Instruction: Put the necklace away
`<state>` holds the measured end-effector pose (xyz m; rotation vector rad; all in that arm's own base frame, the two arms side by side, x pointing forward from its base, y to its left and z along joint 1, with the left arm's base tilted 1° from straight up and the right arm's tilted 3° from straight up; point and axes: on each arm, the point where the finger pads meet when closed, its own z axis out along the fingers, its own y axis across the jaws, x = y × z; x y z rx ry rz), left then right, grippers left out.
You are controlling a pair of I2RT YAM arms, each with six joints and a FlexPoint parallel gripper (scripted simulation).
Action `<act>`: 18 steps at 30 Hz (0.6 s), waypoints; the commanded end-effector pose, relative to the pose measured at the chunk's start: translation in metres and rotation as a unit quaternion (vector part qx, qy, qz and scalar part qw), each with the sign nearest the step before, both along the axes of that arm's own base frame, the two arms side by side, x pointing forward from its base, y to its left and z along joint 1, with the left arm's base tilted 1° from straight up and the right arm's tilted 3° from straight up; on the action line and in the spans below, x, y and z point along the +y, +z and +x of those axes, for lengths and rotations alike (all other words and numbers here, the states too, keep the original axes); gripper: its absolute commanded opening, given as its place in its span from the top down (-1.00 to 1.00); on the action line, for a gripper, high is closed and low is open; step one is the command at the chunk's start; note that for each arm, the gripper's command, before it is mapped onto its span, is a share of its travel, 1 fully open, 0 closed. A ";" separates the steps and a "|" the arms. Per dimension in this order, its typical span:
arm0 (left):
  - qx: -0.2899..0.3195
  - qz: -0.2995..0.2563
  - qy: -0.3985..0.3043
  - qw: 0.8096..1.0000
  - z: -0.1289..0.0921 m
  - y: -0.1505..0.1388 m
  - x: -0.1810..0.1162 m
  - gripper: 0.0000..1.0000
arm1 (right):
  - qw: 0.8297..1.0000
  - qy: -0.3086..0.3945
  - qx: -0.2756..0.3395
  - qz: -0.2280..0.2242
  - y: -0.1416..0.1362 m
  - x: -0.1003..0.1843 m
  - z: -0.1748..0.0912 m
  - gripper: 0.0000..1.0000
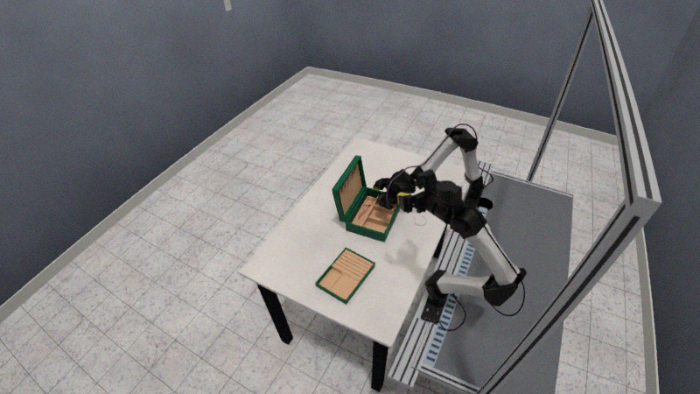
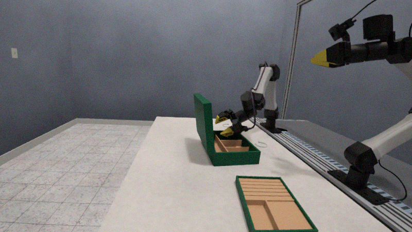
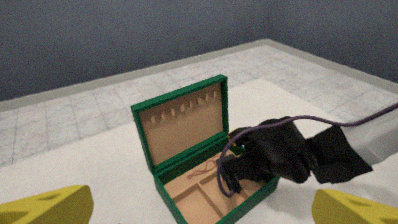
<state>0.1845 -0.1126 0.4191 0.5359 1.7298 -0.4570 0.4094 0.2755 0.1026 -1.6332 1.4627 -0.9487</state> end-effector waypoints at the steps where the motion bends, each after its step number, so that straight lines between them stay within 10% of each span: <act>1: -0.016 -0.002 -0.002 1.000 0.000 0.013 0.000 -1.00 | 1.000 -0.005 -0.022 0.021 0.039 0.000 -0.028 -0.31; 8: -0.016 -0.002 -0.002 1.000 0.000 0.013 0.000 -1.00 | 0.999 -0.008 -0.009 0.035 0.056 -0.004 -0.074 -0.31; 18: -0.019 -0.003 -0.002 1.000 -0.001 0.016 0.001 -1.00 | 0.961 -0.033 0.094 0.258 0.067 0.005 -0.090 -0.31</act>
